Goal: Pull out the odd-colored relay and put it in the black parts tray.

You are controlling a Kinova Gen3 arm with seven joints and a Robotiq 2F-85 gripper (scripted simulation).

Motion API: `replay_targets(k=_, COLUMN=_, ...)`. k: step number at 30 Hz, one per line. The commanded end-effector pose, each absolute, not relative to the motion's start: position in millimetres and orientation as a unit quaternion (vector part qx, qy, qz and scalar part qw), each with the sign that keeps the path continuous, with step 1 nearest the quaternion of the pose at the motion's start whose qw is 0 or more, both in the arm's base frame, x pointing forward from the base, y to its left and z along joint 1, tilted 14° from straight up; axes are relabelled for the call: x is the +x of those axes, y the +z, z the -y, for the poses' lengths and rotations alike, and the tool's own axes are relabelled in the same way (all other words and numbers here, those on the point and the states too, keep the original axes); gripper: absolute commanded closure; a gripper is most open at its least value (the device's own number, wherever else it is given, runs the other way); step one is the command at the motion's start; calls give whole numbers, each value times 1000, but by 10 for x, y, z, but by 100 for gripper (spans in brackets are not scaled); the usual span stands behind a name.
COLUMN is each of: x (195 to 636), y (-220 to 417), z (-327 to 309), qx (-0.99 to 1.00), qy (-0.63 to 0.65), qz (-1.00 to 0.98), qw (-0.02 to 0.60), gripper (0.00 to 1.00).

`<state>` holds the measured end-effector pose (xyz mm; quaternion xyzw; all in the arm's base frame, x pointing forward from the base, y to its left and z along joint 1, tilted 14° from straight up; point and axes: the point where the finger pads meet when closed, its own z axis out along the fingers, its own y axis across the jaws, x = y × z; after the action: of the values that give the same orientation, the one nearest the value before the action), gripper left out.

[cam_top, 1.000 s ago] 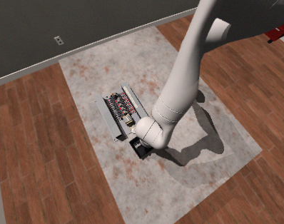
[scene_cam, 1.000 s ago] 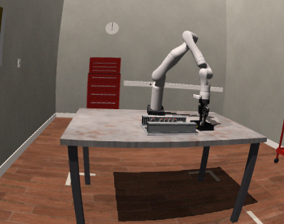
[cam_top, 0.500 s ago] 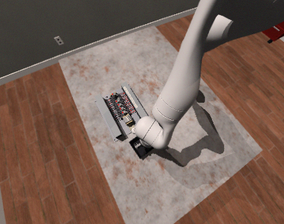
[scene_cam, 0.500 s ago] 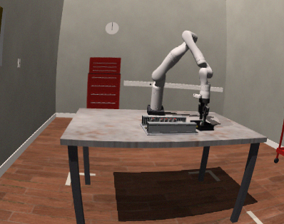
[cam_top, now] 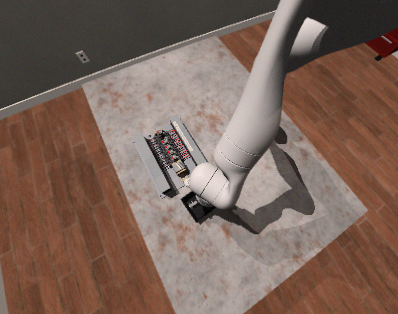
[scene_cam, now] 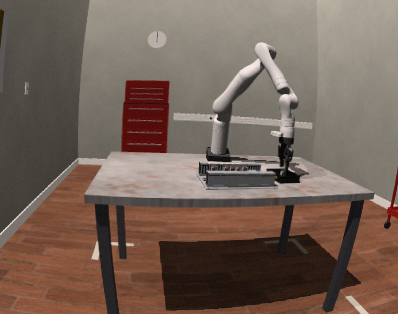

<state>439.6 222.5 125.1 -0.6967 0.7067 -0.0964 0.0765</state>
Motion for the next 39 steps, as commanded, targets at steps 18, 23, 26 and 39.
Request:
replay_targets(k=18, x=4396, y=1269, z=-2229, qx=-697, qy=-96, qz=-707, qw=77, gripper=39)
replay_targets(k=23, x=4396, y=1269, z=-2229, qx=-697, qy=-96, qz=-707, qw=77, gripper=39)
replay_targets(k=26, x=4393, y=1282, z=-2229, qx=-697, qy=-96, qz=-707, qw=77, gripper=39)
replay_targets(k=39, x=4267, y=1783, z=-2244, qx=-697, qy=-96, qz=-707, qw=77, gripper=39)
